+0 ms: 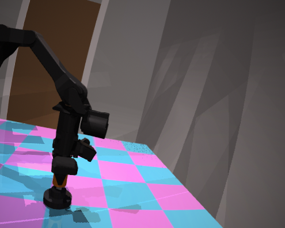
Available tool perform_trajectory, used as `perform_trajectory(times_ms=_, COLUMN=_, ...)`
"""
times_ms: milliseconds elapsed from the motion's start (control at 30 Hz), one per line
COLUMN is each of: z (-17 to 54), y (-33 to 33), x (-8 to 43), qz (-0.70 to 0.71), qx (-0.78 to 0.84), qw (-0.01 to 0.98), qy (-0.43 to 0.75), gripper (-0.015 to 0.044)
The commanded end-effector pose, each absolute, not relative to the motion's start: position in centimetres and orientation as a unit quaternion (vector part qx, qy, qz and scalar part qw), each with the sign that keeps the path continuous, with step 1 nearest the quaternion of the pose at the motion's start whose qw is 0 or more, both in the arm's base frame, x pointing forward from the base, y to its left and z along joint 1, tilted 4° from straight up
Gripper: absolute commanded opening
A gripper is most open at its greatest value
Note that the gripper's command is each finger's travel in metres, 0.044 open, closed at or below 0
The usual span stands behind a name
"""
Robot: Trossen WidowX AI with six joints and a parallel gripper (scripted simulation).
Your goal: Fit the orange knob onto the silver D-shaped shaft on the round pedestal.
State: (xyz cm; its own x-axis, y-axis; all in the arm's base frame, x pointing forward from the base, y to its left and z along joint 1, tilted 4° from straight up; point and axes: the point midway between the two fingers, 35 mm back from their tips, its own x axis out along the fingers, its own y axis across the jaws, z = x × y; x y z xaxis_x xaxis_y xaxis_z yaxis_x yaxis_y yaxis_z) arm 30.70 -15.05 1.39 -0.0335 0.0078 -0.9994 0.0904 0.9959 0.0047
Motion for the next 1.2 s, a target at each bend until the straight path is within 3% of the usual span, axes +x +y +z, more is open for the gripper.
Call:
perform_trajectory(times_ms=0, z=1.3, y=-15.2, x=30.8, qz=-0.035, qx=0.035, qw=0.695, qy=0.718, gripper=0.0000)
perform_trajectory(times_ms=1167, z=-0.3, y=-15.0, x=30.6, qz=-0.030, qx=0.034, qw=0.695, qy=0.718, gripper=0.0000)
